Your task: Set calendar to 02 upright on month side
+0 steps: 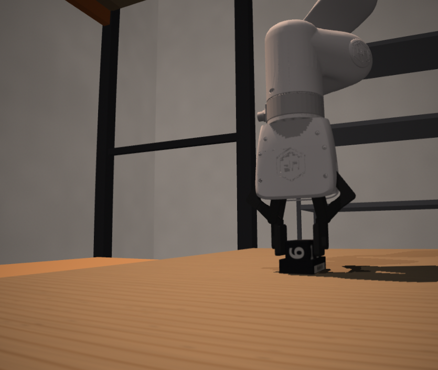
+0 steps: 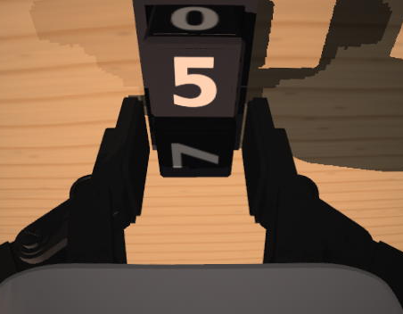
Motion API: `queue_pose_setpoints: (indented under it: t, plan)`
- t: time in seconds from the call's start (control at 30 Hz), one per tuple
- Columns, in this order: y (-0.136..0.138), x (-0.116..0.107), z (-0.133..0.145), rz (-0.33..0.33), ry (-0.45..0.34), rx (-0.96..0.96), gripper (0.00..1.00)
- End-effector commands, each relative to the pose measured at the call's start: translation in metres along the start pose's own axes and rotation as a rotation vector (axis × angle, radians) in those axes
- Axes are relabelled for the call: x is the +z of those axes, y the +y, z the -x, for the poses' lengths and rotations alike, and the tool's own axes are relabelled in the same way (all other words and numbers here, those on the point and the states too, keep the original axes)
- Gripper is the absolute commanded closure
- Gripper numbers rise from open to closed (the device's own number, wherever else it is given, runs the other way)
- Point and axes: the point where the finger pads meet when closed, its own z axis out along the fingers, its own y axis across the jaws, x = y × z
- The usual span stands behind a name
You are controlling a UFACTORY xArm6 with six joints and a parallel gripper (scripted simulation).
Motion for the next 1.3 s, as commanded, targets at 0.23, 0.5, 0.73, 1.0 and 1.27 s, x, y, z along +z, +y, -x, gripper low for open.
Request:
queue_pose_setpoints:
  t: [0.23, 0.5, 0.73, 1.0, 1.27]
  plan:
    - [-0.0011, 0.0001, 0.0, -0.003, 0.0, 0.001, 0.53]
    - [-0.0011, 0.0001, 0.0, -0.003, 0.0, 0.001, 0.53]
    - [-0.0011, 0.0001, 0.0, -0.003, 0.0, 0.001, 0.53]
    - [-0.0011, 0.0001, 0.0, -0.003, 0.0, 0.001, 0.53]
    - [-0.0011, 0.0001, 0.0, -0.003, 0.0, 0.001, 0.73]
